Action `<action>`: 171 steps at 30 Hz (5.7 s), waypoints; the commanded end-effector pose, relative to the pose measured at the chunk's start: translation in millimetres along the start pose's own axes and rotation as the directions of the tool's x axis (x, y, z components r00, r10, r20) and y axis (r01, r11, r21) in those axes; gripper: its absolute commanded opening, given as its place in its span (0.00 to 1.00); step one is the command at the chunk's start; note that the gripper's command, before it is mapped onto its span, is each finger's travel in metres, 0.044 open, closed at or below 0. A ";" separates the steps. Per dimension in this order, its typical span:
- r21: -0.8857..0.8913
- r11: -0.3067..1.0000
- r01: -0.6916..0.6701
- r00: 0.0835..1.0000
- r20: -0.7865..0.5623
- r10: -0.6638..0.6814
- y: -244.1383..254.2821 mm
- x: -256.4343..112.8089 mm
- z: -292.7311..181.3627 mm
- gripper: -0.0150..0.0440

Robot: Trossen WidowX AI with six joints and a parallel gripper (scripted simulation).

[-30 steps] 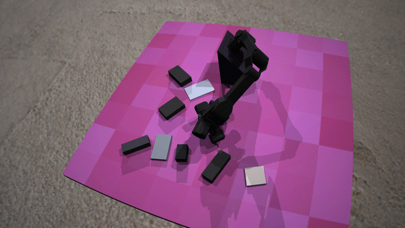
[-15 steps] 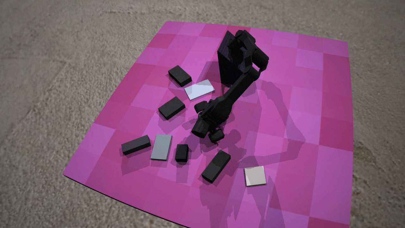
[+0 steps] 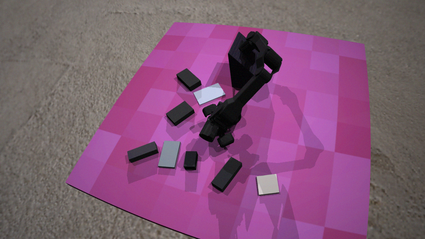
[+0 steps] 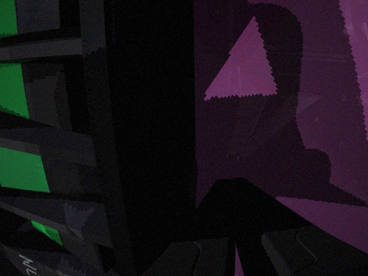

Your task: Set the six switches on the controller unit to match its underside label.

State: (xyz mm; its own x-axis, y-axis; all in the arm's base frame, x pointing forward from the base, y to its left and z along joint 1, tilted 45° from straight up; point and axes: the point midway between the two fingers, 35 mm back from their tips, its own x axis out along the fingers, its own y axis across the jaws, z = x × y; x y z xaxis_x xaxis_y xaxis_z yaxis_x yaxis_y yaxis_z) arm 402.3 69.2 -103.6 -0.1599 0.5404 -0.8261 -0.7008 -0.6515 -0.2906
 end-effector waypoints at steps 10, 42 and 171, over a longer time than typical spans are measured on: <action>0.004 1.000 -0.012 1.000 0.006 0.012 18.4 6.2 1.1 0.25; 0.005 1.000 -0.013 1.000 0.006 0.013 39.6 12.5 3.4 0.25; 0.482 0.843 0.241 0.924 0.152 -0.351 110.4 2.6 9.3 0.81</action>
State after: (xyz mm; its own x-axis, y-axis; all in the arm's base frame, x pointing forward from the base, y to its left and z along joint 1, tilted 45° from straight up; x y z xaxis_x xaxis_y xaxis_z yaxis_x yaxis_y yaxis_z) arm 318.0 3.7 -135.0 -0.0094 0.8066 -0.5910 -0.9629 -0.1667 -0.2121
